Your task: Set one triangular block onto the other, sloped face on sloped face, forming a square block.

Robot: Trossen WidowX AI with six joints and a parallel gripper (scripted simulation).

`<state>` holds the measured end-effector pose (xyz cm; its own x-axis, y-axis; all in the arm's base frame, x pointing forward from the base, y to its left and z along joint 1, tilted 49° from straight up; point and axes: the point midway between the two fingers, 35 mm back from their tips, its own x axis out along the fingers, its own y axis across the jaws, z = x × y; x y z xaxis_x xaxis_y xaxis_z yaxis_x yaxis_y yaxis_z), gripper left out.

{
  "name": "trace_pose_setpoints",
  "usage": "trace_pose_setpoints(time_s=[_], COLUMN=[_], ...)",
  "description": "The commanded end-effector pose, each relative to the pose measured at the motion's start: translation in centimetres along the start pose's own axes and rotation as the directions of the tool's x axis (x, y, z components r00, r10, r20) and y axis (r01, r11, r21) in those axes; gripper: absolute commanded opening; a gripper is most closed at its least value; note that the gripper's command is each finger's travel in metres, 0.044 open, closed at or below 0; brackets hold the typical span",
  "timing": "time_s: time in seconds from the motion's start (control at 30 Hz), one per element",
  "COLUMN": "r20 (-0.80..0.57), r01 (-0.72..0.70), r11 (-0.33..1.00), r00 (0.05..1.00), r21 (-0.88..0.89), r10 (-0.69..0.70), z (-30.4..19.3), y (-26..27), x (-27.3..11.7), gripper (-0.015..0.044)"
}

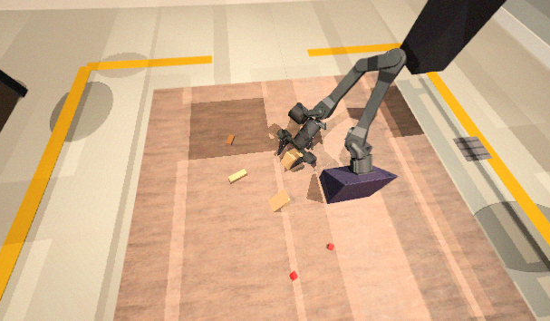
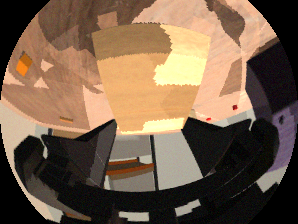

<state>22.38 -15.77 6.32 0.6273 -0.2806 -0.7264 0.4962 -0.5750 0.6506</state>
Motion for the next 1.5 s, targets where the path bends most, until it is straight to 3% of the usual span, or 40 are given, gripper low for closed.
trace_pose_setpoints(time_s=[0.0,0.33,0.63,0.8,0.93,1.07,1.23,1.37,1.47], r20=[0.007,0.006,-0.003,-0.005,-0.006,0.008,0.020,0.026,0.029], r01=[0.000,0.003,0.003,0.002,0.008,0.025,0.040,0.040,0.039], r11=[1.000,1.000,1.000,1.000,0.979,0.865,0.603,0.325,0.211], r00=[1.000,1.000,1.000,1.000,1.000,1.000,0.999,0.999,0.998], r21=[0.004,0.004,0.004,0.003,-0.203,-0.501,-0.797,-0.945,-0.977], r10=[0.000,-0.003,-0.003,-0.002,-0.009,-0.025,-0.040,-0.047,-0.050], z=[0.1,-0.5,-7.3,-7.3,-6.2,-4.7,-2.9,-1.5,-0.8], y=[0.0,0.1,0.0,0.0,0.3,0.4,0.4,0.4,0.4], x=[0.0,-0.4,-6.7,-6.8,-6.4,-6.6,-7.0,-7.4,-7.7], gripper=[0.0440,0.0440,0.0440,0.0440,0.0440,0.0440,0.0440,0.0440,0.0440])
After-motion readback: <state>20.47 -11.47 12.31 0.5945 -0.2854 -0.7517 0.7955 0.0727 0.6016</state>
